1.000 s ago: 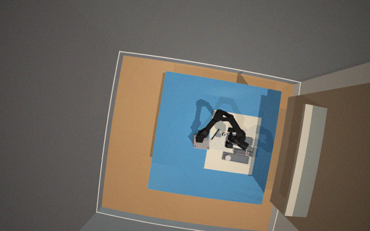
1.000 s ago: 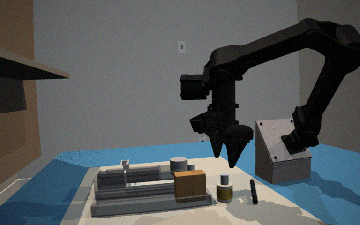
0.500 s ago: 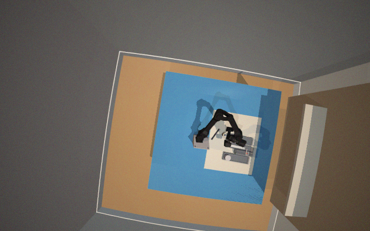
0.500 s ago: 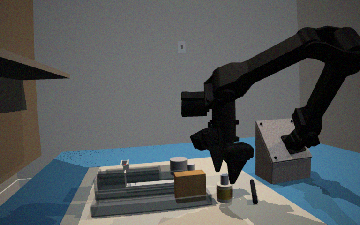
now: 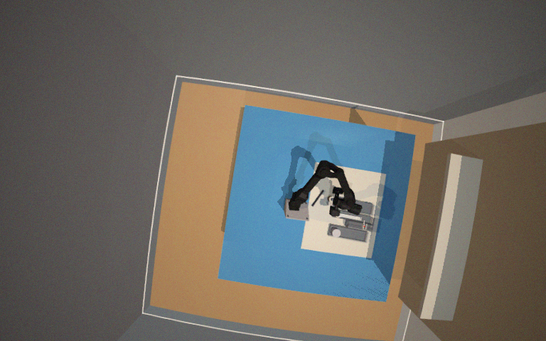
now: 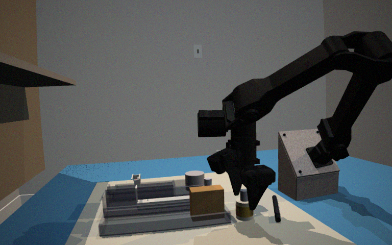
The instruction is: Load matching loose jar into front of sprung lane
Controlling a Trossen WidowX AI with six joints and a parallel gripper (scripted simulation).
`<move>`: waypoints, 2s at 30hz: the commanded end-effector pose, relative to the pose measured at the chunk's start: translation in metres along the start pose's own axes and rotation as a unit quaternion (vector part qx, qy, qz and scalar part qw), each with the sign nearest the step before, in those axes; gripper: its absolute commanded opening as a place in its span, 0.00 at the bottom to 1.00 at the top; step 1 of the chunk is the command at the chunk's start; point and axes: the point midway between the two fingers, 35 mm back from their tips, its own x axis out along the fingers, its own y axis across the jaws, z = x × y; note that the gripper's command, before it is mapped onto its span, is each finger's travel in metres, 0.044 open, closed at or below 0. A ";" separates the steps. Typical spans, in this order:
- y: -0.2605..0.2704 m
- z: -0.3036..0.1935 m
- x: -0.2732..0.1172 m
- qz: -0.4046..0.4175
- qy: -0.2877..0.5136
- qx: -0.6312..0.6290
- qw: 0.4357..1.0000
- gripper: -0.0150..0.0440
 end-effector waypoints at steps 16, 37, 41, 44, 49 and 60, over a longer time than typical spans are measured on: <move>0.001 -0.001 0.013 0.004 0.001 0.002 1.000 0.60; -0.010 -0.002 -0.027 -0.034 -0.001 -0.016 0.999 0.25; -0.005 0.001 -0.046 -0.025 0.001 -0.010 1.000 0.25; -0.001 0.002 -0.061 -0.017 0.002 -0.006 1.000 0.25; 0.007 0.003 -0.086 -0.003 0.002 0.001 1.000 0.25; -0.027 0.011 -0.077 0.001 0.001 0.009 1.000 0.25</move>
